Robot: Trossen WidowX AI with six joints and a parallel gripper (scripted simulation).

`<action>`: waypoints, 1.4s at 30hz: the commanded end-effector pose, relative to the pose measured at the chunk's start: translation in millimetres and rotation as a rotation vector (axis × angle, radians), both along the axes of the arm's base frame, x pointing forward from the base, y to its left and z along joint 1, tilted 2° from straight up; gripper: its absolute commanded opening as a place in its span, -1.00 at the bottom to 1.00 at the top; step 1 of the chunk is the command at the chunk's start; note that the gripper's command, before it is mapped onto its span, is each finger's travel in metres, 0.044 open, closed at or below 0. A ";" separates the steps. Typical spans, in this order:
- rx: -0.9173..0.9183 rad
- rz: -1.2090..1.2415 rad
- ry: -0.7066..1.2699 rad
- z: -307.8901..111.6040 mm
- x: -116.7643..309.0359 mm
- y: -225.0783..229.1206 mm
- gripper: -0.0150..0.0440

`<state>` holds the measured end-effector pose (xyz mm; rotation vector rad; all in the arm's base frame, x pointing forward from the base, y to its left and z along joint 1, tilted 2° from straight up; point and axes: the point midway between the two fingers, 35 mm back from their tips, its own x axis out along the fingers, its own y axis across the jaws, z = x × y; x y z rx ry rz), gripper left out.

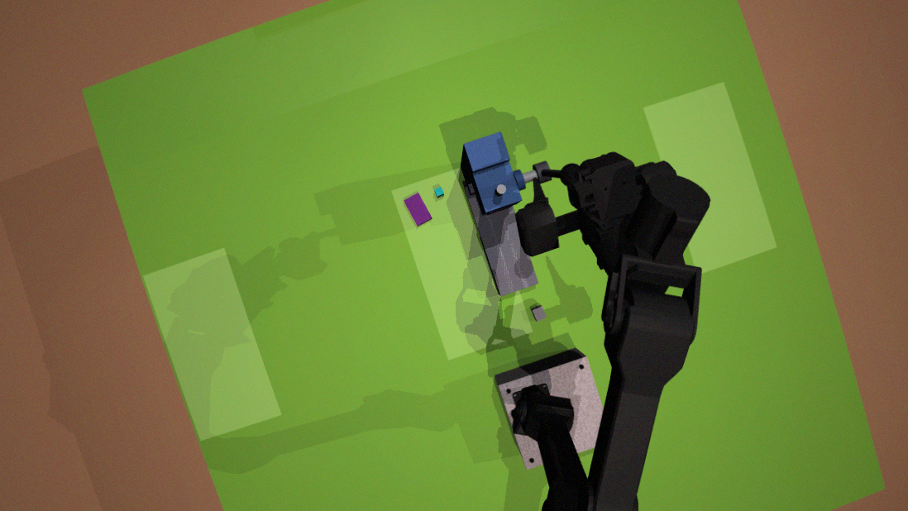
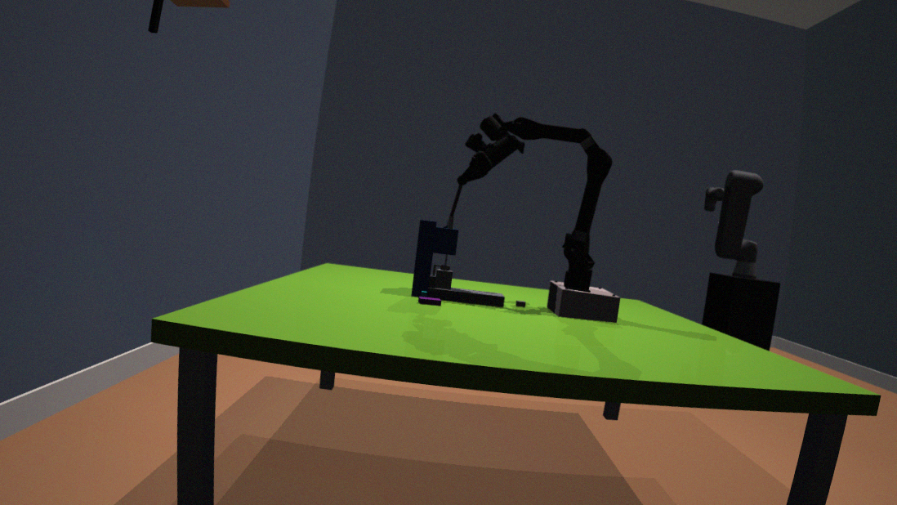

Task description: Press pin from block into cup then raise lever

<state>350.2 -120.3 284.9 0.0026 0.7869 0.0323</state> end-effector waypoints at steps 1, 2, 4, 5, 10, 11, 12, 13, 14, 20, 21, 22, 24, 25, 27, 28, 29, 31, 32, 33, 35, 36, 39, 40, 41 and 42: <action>0.003 -0.006 0.007 -8.5 5.7 -0.3 1.00; 0.003 -0.006 0.007 -9.7 6.8 -0.2 1.00; 0.003 -0.006 0.007 -12.0 8.9 0.1 1.00; 0.003 -0.006 0.007 -13.2 10.0 0.3 1.00; 0.003 -0.006 0.006 -18.3 14.5 1.1 1.00; 0.003 -0.006 0.006 -18.5 14.6 1.1 1.00; 0.003 -0.006 0.006 -18.5 14.6 1.1 0.91; 0.003 -0.006 0.006 -18.5 14.6 1.1 0.82; 0.003 -0.006 0.006 -18.5 14.6 1.1 0.73; 0.003 -0.006 0.006 -18.5 14.6 1.1 0.20; 0.003 -0.006 0.006 -18.5 14.6 1.1 0.11; 0.003 -0.006 0.006 -18.5 14.6 1.1 0.02; 0.003 -0.006 0.006 -18.5 14.6 1.1 -0.16; 0.003 -0.006 0.006 -18.5 14.6 1.1 -0.25; 0.003 -0.006 0.006 -18.5 14.6 1.1 -0.42; 0.003 -0.006 0.006 -18.5 14.6 1.1 -0.45; 0.003 -0.006 0.006 -18.5 14.6 1.1 -0.47; 0.003 -0.006 0.006 -18.5 14.6 1.1 -0.49; 0.003 -0.006 0.006 -18.5 14.6 1.1 -0.49; 0.003 -0.006 0.006 -18.5 14.6 1.1 -0.49; 0.003 -0.006 0.006 -18.5 14.5 1.1 -0.49; 0.003 -0.006 0.006 -18.6 14.4 1.1 -0.49; 0.003 -0.006 0.006 -18.8 13.3 1.0 -0.49; 0.003 -0.006 0.006 -18.9 12.8 1.0 -0.49; 0.003 -0.006 0.006 -19.0 12.3 1.0 -0.49; 0.003 -0.006 0.006 -19.2 11.8 0.9 -0.49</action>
